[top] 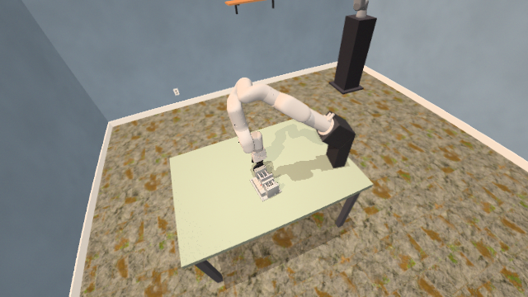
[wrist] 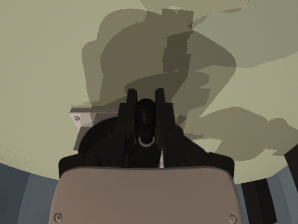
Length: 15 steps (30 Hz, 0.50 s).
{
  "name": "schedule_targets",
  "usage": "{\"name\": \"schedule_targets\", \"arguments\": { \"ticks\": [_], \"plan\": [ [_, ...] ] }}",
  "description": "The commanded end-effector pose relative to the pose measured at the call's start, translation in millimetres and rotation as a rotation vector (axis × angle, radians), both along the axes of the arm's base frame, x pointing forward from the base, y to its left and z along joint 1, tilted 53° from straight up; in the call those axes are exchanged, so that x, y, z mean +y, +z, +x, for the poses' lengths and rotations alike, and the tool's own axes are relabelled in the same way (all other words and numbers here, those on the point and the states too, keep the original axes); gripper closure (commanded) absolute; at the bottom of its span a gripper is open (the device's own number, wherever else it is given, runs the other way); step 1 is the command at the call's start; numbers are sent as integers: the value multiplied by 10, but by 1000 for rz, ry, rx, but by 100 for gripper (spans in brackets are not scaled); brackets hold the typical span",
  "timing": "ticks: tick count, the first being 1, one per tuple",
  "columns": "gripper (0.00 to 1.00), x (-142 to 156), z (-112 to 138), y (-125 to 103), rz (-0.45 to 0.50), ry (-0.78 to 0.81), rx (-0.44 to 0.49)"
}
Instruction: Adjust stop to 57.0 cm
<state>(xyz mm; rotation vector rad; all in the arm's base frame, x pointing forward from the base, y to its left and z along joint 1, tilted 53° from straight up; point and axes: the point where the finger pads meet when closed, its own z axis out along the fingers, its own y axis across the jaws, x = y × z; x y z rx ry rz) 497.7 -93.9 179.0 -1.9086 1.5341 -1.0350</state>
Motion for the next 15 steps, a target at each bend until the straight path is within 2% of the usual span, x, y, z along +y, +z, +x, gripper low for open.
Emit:
{"name": "schedule_targets", "arguments": {
  "ticks": [1, 8, 15],
  "plan": [
    [94, 1, -62, 34, 0, -1, 0],
    [94, 12, -134, 101, 0, -1, -1],
    [94, 57, -196, 286, 0, -1, -1]
  ]
}}
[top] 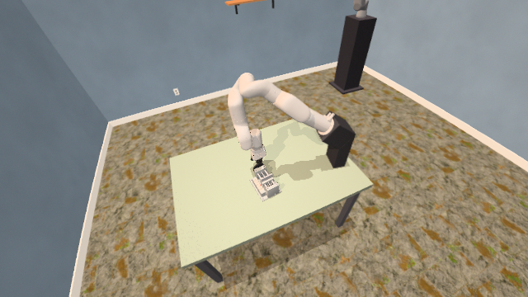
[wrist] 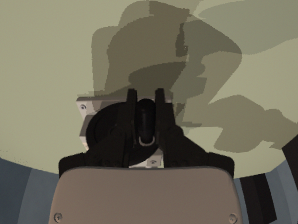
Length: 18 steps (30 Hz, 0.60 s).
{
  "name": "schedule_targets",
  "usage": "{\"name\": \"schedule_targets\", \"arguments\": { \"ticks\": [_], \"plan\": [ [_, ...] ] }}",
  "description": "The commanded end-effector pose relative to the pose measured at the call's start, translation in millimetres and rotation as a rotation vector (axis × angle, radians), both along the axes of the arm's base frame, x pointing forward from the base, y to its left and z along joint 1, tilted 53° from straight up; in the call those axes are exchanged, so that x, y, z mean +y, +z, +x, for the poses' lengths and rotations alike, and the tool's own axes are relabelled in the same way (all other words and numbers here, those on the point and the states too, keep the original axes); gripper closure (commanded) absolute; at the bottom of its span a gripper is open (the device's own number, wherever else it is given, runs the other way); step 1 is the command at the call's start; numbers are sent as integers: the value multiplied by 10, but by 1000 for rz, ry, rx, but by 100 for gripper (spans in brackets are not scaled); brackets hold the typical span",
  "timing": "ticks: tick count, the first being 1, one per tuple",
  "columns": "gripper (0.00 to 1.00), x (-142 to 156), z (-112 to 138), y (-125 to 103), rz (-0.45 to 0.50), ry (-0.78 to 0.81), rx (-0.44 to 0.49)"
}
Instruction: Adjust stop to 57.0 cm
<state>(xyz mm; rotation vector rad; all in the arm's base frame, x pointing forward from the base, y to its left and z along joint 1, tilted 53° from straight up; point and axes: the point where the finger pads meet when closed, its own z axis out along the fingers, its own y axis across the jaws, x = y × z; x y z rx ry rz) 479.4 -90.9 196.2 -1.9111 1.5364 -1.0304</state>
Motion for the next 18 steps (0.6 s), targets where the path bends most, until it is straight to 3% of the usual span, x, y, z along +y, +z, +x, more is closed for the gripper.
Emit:
{"name": "schedule_targets", "arguments": {
  "ticks": [1, 7, 18],
  "plan": [
    [94, 37, -9, 151, -2, -2, -5],
    [94, 117, 199, 379, -2, -2, -5],
    [94, 132, 384, 371, -2, -2, -4]
  ]
}}
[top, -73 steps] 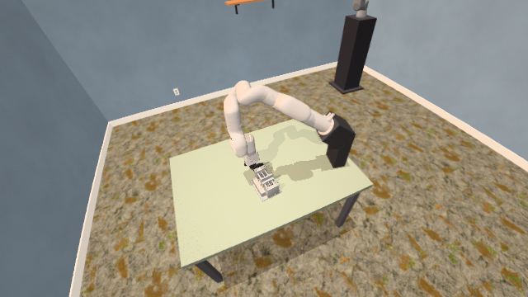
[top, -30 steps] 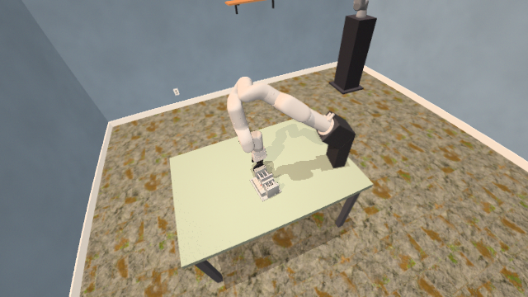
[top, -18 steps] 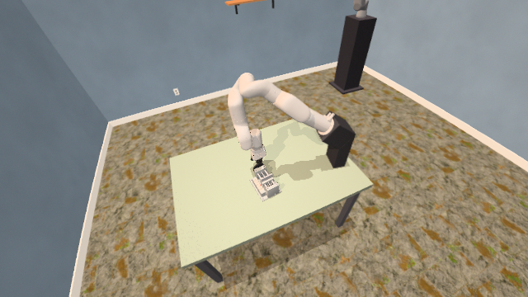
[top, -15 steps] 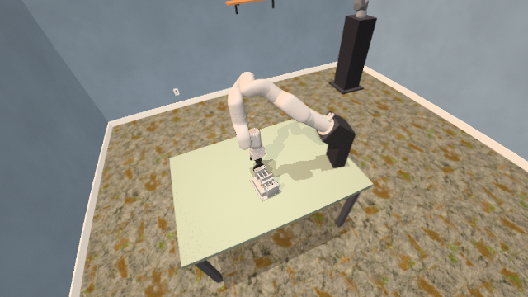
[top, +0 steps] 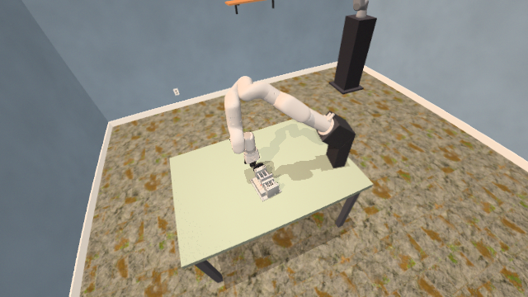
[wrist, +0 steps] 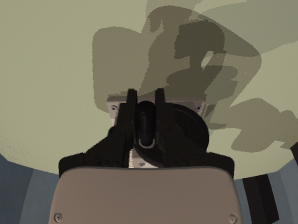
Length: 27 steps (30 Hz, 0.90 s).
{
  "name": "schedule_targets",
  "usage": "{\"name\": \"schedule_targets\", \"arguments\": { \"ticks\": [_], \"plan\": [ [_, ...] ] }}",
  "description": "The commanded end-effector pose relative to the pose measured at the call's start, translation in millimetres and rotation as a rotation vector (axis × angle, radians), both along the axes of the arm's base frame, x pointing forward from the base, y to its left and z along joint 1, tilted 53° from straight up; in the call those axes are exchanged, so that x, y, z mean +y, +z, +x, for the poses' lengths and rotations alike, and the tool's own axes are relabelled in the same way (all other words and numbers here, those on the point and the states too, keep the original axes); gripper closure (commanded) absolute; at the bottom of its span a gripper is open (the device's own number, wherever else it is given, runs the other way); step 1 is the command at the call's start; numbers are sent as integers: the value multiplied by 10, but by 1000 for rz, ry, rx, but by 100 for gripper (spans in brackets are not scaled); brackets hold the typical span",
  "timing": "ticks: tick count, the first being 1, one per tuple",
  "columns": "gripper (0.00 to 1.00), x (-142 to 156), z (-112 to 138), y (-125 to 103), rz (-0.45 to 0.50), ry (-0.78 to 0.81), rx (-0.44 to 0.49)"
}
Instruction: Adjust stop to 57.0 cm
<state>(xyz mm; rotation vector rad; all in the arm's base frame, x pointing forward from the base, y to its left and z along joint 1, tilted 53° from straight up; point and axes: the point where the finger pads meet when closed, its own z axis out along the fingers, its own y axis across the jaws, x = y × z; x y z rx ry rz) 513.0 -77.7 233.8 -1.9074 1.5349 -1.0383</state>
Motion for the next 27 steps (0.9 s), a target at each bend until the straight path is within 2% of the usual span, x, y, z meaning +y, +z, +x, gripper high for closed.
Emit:
{"name": "schedule_targets", "arguments": {
  "ticks": [1, 27],
  "plan": [
    [94, 0, 60, -9, 1, 0, 1],
    [94, -18, 193, -114, 1, 0, 1]
  ]
}}
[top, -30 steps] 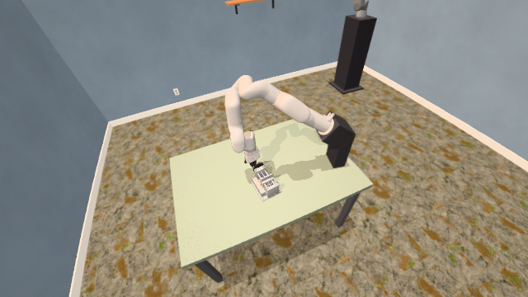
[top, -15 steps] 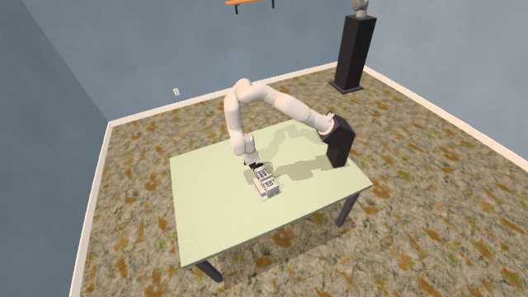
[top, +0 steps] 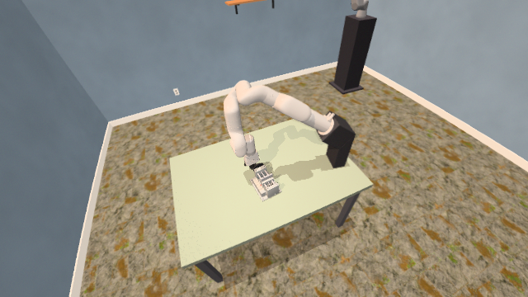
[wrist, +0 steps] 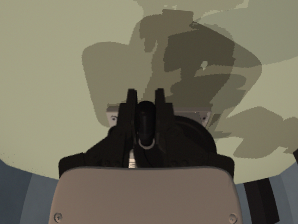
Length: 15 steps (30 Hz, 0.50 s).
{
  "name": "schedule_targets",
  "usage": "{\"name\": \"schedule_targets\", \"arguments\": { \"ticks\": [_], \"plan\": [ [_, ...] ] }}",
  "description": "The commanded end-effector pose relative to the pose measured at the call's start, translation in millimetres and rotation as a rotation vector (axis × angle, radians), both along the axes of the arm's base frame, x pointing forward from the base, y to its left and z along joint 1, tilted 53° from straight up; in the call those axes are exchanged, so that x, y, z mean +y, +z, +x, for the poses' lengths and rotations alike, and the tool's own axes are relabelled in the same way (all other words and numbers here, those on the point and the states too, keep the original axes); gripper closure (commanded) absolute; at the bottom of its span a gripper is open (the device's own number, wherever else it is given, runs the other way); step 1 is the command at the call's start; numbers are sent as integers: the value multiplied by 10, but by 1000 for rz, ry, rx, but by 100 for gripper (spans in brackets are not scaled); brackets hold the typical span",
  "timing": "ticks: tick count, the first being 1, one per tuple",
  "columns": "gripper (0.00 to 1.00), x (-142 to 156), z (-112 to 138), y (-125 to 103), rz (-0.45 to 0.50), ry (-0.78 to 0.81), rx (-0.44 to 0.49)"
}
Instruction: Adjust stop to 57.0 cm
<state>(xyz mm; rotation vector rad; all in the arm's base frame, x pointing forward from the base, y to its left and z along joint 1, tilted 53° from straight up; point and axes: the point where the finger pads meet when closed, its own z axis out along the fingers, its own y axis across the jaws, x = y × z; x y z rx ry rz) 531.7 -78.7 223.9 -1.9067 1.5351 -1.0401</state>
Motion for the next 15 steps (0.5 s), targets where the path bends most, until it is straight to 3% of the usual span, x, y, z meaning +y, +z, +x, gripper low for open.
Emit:
{"name": "schedule_targets", "arguments": {
  "ticks": [1, 15],
  "plan": [
    [94, -10, 11, -23, 1, 1, 2],
    [94, -85, 30, -315, 2, 1, 2]
  ]
}}
